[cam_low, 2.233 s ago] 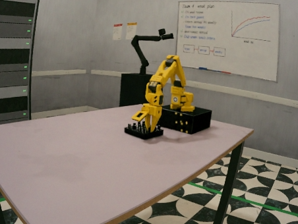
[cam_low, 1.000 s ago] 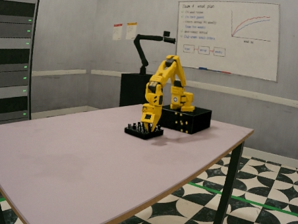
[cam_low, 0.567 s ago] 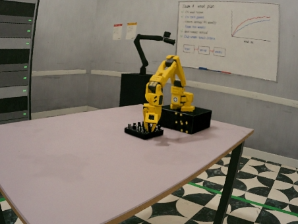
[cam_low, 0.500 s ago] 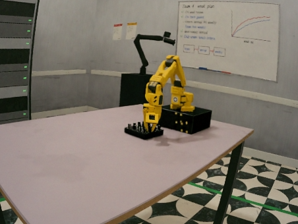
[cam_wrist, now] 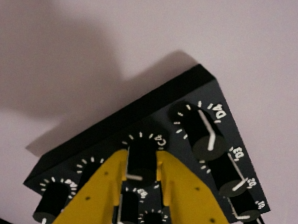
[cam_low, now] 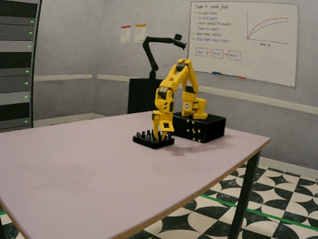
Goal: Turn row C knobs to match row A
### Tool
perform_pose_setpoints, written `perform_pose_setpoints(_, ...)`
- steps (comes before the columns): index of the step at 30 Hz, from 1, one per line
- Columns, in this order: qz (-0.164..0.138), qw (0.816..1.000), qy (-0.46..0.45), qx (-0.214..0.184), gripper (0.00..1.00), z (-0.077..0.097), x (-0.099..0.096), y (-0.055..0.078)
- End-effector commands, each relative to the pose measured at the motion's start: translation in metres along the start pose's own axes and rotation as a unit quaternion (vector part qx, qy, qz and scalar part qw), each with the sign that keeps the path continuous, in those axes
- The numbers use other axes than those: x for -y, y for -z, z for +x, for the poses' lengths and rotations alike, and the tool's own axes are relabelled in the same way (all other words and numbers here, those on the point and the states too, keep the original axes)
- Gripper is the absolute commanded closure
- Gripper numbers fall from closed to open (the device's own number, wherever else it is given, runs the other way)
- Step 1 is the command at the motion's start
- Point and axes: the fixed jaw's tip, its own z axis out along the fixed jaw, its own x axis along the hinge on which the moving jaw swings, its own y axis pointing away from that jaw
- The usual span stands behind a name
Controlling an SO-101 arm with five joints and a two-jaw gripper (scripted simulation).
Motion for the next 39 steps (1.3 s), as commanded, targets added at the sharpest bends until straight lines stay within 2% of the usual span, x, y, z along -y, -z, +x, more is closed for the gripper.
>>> perform_pose_setpoints(1, -0.009, 0.999, 0.031, -0.003, 0.99, -0.0002, -0.0035, -0.0021)
perform_pose_setpoints(18, -0.009, 0.987, 0.161, -0.002, 0.99, 0.0013, -0.0032, -0.002)
perform_pose_setpoints(33, -0.009, 0.962, 0.272, 0.0, 0.99, 0.0025, -0.0026, -0.002)
perform_pose_setpoints(39, -0.009, 0.947, 0.322, 0.0, 0.99, 0.003, -0.0023, -0.0021)
